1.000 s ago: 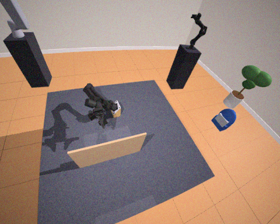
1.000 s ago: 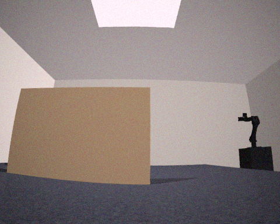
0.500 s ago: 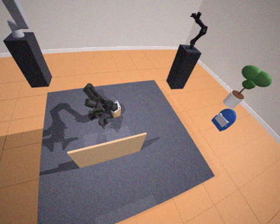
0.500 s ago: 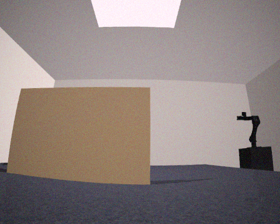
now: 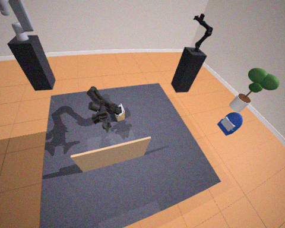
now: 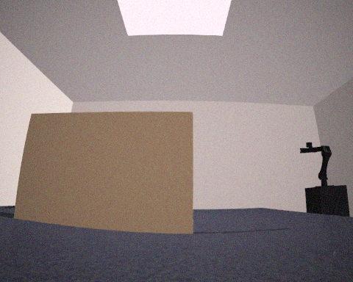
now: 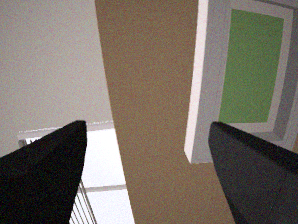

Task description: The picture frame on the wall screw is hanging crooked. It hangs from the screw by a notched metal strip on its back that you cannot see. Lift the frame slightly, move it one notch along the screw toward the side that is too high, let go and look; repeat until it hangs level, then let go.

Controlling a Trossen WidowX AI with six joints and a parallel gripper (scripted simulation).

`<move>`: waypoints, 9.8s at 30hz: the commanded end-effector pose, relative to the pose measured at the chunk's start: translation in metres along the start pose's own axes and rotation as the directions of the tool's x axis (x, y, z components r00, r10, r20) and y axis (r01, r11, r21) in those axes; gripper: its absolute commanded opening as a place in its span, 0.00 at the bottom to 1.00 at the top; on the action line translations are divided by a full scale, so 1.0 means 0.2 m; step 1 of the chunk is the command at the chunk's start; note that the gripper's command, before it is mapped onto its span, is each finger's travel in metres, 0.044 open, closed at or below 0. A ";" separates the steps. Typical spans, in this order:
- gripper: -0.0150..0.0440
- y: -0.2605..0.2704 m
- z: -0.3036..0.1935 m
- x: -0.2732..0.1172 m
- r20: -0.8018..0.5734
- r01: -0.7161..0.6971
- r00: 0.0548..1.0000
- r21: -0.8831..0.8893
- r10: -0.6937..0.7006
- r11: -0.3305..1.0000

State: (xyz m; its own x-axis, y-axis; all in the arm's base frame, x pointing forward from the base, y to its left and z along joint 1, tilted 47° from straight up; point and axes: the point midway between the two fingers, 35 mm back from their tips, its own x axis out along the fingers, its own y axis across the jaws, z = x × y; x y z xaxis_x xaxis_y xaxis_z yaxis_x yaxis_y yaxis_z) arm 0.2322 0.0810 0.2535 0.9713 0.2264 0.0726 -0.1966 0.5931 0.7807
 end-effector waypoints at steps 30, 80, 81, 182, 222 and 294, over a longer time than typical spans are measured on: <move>0.69 -0.30 0.00 0.00 0.000 -0.006 1.000 0.002 0.006 1.000; 0.69 -0.29 0.01 0.47 0.002 -0.009 1.000 0.002 0.009 1.000; 0.69 -0.29 0.01 0.48 0.002 -0.009 1.000 0.002 0.009 1.000; 0.25 -0.23 0.00 0.59 0.003 -0.010 1.000 0.003 0.010 1.000; 0.25 -0.24 0.00 0.59 0.003 -0.010 1.000 0.003 0.010 1.000; 0.25 -0.24 -0.04 0.59 0.003 -0.009 1.000 0.003 0.009 1.000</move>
State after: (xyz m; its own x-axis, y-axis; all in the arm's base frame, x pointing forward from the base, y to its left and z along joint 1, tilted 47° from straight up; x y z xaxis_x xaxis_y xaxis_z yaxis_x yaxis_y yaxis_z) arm 0.3566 0.0827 0.2192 0.9724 0.2205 0.0764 -0.1951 0.5884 0.7847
